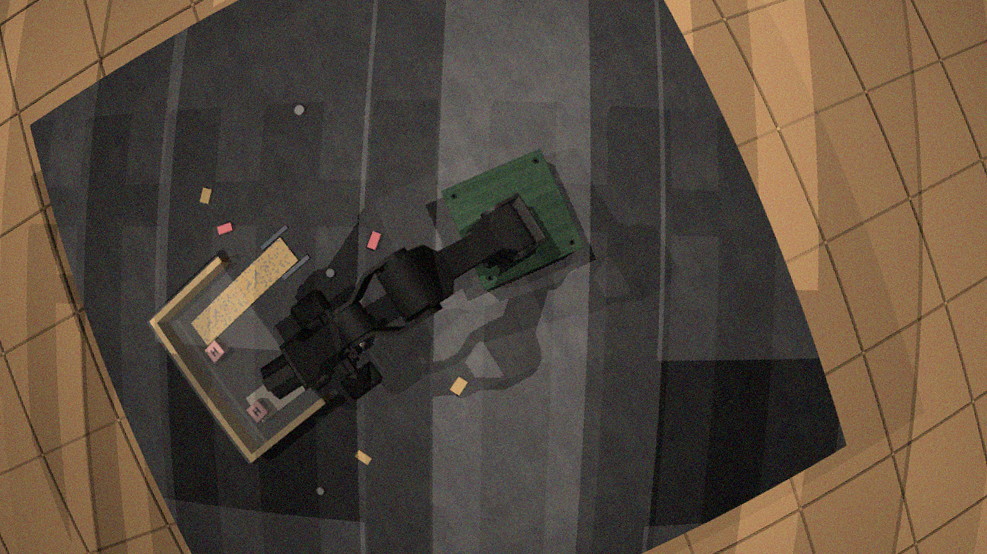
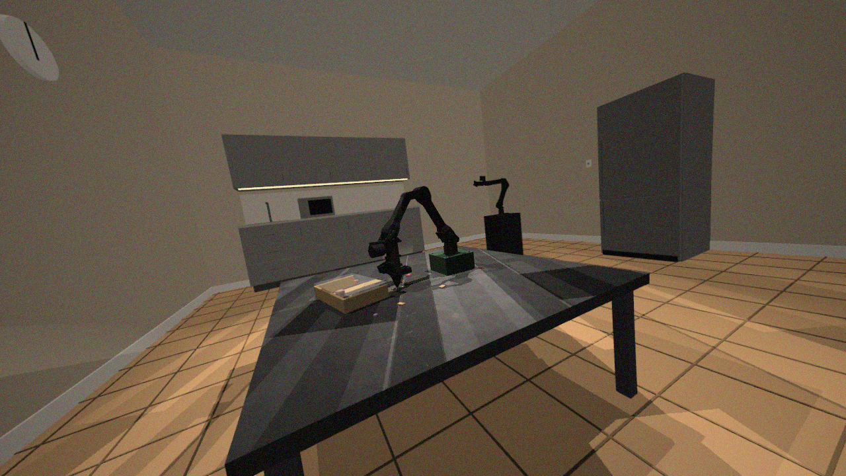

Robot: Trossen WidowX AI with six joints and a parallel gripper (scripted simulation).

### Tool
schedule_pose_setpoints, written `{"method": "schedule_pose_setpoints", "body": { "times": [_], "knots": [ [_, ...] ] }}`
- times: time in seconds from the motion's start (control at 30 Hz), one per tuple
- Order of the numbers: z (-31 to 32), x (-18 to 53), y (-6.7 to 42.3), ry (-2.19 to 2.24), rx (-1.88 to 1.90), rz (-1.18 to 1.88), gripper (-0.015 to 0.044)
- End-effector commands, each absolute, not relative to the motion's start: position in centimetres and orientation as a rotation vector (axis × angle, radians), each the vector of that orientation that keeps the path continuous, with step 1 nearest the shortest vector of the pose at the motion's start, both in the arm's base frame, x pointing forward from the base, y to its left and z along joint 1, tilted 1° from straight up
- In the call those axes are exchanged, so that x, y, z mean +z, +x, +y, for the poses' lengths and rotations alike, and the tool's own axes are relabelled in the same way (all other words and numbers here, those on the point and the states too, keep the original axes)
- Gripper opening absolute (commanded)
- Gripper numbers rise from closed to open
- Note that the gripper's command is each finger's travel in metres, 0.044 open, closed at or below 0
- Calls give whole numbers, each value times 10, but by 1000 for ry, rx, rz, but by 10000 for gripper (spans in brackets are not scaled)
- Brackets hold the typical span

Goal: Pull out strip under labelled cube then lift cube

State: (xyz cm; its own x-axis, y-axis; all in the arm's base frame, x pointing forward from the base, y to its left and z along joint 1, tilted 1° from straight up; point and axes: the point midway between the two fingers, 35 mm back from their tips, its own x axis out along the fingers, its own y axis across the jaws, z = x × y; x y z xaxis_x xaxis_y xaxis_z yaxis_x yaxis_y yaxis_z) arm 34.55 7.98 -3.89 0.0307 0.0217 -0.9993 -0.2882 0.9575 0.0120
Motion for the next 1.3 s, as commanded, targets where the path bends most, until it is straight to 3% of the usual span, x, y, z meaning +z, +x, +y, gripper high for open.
{"method": "schedule_pose_setpoints", "body": {
  "times": [0.0,1.27],
  "knots": [
    [79,-40,346,-220,243,1522,0],
    [70,-44,318,-221,242,1525,0]
  ]
}}
